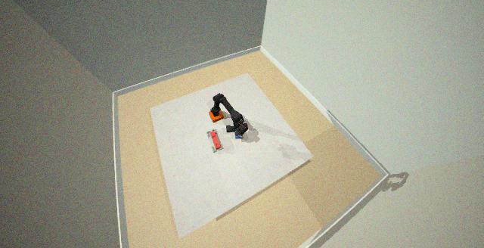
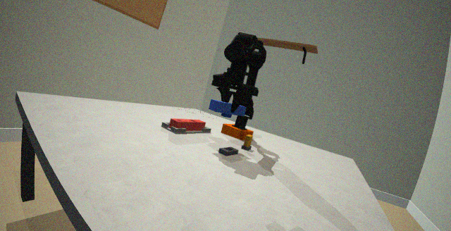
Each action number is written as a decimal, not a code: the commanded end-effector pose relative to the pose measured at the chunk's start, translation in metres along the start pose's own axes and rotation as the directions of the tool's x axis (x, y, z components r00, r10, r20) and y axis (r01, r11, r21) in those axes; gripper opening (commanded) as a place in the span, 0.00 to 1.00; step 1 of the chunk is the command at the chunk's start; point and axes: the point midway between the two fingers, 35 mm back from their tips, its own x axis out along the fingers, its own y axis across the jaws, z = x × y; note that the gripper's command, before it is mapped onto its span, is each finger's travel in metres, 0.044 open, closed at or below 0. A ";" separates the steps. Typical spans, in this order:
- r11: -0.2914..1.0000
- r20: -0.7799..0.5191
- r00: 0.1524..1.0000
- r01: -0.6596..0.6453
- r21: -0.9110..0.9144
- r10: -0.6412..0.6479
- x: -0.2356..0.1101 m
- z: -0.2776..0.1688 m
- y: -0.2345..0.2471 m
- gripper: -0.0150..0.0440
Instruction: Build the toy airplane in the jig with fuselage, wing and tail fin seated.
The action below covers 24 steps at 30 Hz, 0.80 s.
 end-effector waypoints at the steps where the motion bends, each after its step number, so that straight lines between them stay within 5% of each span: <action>1: 0.998 0.008 1.000 -0.005 0.063 0.005 -0.001 0.004 -0.011 0.25; 24: 0.897 0.010 1.000 -0.002 0.441 -0.003 0.011 0.016 -0.085 0.25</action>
